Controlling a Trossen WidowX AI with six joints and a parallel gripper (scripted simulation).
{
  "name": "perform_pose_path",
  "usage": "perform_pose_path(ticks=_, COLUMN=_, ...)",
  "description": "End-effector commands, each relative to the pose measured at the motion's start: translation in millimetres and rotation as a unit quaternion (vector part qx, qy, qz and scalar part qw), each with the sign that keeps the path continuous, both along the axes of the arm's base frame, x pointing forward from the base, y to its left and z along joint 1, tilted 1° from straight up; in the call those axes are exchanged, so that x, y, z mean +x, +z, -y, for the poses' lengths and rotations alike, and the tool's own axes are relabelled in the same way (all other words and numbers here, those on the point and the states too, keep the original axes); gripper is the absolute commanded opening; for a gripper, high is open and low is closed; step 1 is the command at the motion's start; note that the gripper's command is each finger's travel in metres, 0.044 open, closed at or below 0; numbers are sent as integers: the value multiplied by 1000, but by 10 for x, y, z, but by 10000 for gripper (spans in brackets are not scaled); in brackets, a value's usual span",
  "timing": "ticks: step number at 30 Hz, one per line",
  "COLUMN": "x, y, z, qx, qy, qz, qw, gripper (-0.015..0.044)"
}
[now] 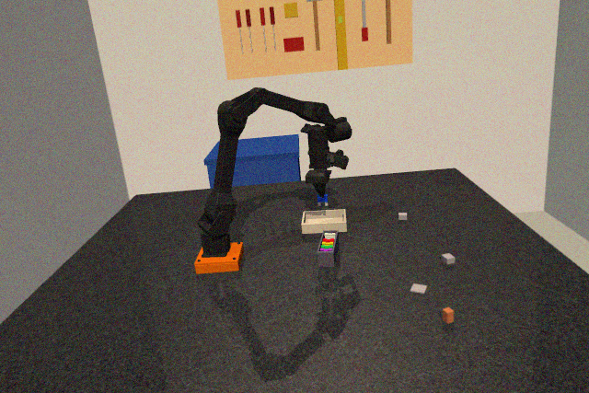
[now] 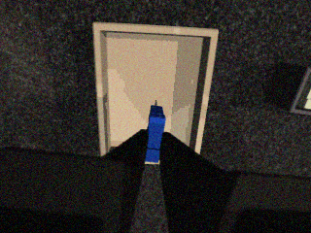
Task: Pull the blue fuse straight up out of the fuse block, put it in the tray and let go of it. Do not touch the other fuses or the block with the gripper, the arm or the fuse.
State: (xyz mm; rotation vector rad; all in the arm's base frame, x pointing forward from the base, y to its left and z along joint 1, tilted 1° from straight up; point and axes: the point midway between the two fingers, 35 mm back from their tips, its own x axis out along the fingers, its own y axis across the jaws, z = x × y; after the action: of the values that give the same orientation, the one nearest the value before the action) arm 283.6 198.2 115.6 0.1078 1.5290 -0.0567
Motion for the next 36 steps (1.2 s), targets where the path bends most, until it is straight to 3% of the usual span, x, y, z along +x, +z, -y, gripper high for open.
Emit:
perform_pose_path(ticks=1, x=11, y=-45, z=-4, qx=-1, qy=-4, qz=1, qw=1000, gripper=0)
perform_pose_path(ticks=24, x=22, y=-389, z=-11, qx=-2, qy=-4, qz=1, qw=1000, gripper=0)
perform_pose_path(ticks=36, x=20, y=-360, z=-15, qx=0, qy=-2, qz=0, qw=1000, gripper=315)
